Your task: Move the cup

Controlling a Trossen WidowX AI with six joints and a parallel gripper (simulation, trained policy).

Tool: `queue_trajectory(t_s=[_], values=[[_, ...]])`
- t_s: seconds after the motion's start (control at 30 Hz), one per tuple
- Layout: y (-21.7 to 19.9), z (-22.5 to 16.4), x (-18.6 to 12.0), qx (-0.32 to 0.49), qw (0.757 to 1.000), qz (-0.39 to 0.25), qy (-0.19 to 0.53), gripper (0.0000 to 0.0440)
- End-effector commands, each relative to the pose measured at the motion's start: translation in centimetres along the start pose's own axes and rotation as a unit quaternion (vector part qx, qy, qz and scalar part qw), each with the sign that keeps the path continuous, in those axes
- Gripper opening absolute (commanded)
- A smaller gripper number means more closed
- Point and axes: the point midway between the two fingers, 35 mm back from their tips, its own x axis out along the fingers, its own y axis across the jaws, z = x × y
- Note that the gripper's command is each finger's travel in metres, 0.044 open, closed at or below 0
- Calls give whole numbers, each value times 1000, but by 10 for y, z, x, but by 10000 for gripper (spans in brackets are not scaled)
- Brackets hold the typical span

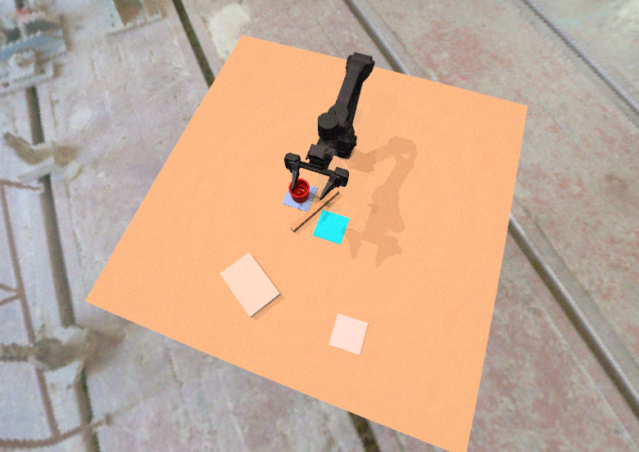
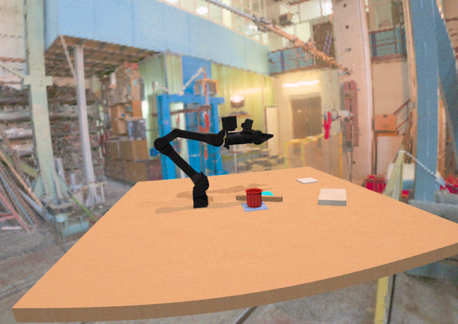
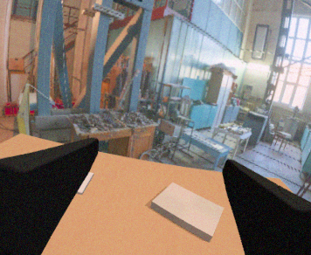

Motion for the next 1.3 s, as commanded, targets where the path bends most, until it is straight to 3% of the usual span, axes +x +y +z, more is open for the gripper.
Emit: queue_trajectory(t_s=[0.0, 0.4, 0.47, 0.57, 0.8, 1.27], values=[[0, -1, 0, 2, 1000, -2, 3, 374], [2, -20, -5, 31, 997, -10, 63, 59], [4, -24, -6, 36, 996, -9, 78, 24], [7, -29, -6, 44, 994, -6, 99, 28], [16, -37, -7, 63, 987, 5, 146, 90], [30, -53, -12, 92, 964, 11, 248, 94]])
